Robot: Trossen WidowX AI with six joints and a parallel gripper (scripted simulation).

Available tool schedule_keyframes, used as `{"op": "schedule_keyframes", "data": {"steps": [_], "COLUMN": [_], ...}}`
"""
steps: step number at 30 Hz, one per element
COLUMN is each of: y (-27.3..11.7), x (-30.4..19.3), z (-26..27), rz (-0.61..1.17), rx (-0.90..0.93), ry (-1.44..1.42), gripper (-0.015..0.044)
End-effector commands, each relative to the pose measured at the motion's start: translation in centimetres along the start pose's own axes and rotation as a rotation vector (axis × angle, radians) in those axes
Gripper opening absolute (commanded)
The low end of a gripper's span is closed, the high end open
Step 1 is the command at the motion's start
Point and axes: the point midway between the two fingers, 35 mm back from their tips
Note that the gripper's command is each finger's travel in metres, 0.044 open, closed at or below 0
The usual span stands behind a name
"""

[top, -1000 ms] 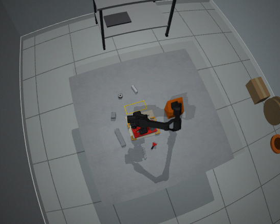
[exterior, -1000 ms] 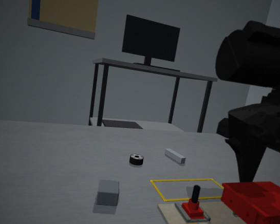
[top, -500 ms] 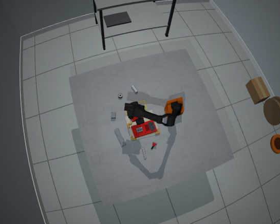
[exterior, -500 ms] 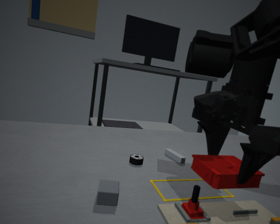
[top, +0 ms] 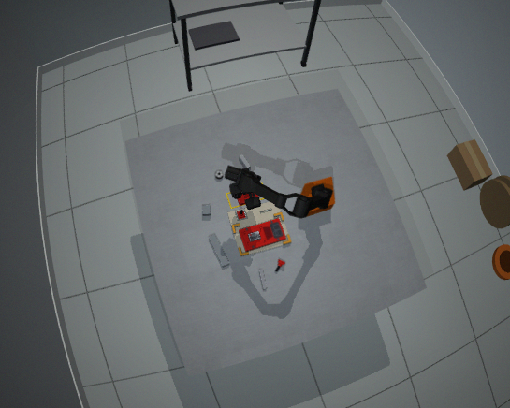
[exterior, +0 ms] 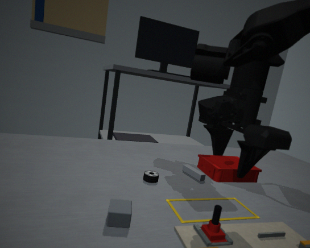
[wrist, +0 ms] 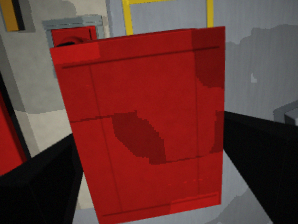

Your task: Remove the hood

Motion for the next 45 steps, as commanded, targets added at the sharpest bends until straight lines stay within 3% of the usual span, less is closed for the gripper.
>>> {"op": "schedule_keyframes", "data": {"steps": [1, 45], "y": [0.1, 2.8], "x": [-1.3, -2.1], "z": [-2.4, -4.1], "rz": [0.003, 0.001], "rx": [0.005, 0.011], "ry": [-0.005, -0.009], "gripper": [0.0, 0.0]}}
Point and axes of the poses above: the point midway between the two fingers, 35 mm back from their tips, its own y axis out along the fingers, its own z axis across the jaws, x = y × z, and after that the axes turned 7 degrees about -y, right-handed
